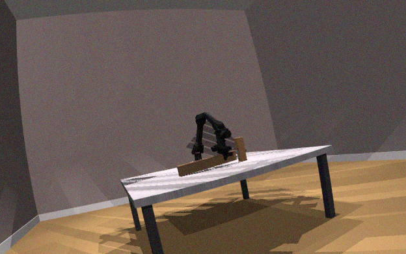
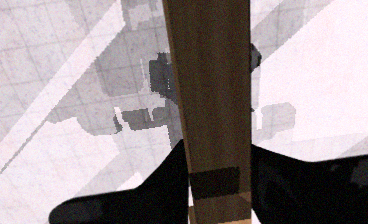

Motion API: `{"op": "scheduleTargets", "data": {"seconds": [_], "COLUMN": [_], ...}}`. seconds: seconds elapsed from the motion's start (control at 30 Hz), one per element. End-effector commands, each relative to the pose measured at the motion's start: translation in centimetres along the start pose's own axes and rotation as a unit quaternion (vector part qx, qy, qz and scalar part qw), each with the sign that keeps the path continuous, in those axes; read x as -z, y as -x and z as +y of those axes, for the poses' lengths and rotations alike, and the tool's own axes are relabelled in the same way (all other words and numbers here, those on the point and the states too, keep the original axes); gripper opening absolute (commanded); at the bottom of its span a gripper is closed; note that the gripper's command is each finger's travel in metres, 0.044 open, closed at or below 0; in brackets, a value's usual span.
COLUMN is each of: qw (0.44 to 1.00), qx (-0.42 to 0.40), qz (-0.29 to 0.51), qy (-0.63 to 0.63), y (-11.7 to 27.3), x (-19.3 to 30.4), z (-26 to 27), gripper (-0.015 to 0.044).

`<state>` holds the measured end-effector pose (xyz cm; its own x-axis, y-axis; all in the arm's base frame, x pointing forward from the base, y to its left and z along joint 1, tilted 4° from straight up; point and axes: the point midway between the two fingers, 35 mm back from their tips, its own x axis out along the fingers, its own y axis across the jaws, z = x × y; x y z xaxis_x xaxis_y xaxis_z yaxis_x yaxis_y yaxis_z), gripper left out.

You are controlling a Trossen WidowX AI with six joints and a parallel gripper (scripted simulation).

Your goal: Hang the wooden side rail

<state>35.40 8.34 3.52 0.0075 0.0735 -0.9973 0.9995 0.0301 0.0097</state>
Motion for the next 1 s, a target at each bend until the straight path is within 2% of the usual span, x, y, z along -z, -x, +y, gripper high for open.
{"op": "scheduleTargets", "data": {"seconds": [0.0, 0.97], "qw": [1.000, 1.000], "qx": [-0.007, -0.007], "qz": [0.002, 0.002], "qy": [-0.002, -0.002], "y": [0.55, 0.47], "x": [0.15, 0.48], "z": [0.21, 0.26], "gripper": [0.0000, 0.0000]}}
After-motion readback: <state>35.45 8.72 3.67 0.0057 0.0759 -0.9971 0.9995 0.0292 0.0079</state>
